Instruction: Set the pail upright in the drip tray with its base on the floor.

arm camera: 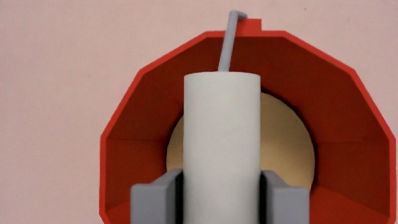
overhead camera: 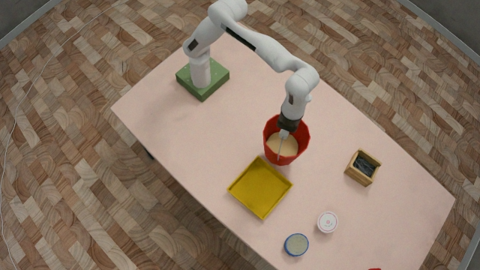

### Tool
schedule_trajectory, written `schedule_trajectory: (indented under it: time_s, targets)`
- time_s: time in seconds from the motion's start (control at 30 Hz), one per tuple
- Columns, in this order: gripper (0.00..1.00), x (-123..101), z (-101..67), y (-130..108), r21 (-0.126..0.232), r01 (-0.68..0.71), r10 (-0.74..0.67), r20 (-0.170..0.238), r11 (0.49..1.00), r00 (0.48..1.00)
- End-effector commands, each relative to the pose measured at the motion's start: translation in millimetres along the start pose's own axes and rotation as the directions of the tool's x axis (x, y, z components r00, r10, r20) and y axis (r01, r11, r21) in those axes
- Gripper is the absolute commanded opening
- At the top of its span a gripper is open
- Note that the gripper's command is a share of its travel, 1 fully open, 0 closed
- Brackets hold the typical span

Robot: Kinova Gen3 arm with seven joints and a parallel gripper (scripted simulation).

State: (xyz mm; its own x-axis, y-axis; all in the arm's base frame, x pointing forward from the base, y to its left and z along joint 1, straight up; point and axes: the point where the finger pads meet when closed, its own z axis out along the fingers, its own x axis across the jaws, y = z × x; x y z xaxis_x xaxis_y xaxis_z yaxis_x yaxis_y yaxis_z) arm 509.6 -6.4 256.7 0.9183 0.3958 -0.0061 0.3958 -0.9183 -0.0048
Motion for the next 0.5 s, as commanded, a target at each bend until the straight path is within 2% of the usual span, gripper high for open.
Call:
schedule_trajectory:
  time_s: [0.0,0.47]
  targets:
    - [0.0,-0.9,-1.1,9.6,-0.001,0.0,0.0,-0.002,1.0,1.0]
    - [0.0,-6.6,-1.1,50.1,-0.001,0.0,0.0,-0.002,1.0,1.0]
